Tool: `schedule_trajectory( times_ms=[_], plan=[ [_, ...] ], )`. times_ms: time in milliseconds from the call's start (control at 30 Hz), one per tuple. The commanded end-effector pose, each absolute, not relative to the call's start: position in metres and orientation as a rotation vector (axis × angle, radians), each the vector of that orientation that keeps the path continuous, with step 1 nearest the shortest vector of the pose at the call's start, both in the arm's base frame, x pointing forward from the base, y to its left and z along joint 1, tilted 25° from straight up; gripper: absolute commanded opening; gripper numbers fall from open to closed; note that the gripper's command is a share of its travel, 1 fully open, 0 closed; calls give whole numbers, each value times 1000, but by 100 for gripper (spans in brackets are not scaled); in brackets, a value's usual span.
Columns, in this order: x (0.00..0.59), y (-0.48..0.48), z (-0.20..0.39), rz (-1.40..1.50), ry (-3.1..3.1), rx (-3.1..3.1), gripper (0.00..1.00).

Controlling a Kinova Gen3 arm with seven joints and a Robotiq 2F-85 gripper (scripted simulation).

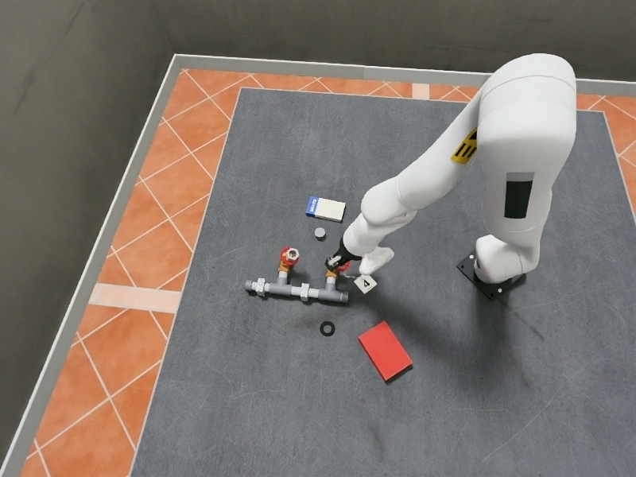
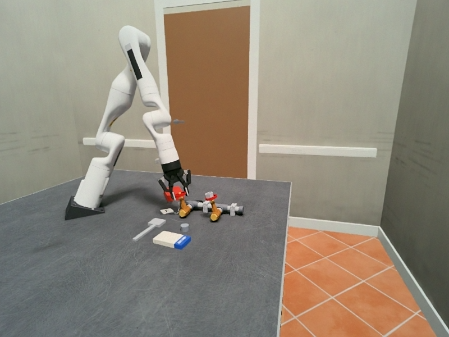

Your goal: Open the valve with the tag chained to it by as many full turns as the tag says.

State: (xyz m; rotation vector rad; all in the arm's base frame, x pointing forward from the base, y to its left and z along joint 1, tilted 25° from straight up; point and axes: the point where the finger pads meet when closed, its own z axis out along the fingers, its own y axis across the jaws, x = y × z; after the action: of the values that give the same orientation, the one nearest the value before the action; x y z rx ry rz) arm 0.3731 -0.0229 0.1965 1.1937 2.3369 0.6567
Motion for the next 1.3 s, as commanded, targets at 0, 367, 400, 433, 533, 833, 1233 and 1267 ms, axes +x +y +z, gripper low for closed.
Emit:
schedule_trajectory(
  times_ms=[0, 367, 400, 433, 533, 833, 1233, 1267],
  plan=[
    [373, -23, 197, 630, 2368, 1075, 55],
    [373, -23, 197, 511, 2466, 669, 55],
    [373, -23, 197, 497, 2474, 622, 55],
    [373, -23, 197, 482, 2481, 574, 55],
    [373, -23, 197, 437, 2497, 429, 55],
    [373, -23, 197, 329, 2508, 88, 55],
    [373, -23, 197, 140, 2439, -472, 55],
    [373, -23, 197, 125, 2429, -516, 55]
  ],
)
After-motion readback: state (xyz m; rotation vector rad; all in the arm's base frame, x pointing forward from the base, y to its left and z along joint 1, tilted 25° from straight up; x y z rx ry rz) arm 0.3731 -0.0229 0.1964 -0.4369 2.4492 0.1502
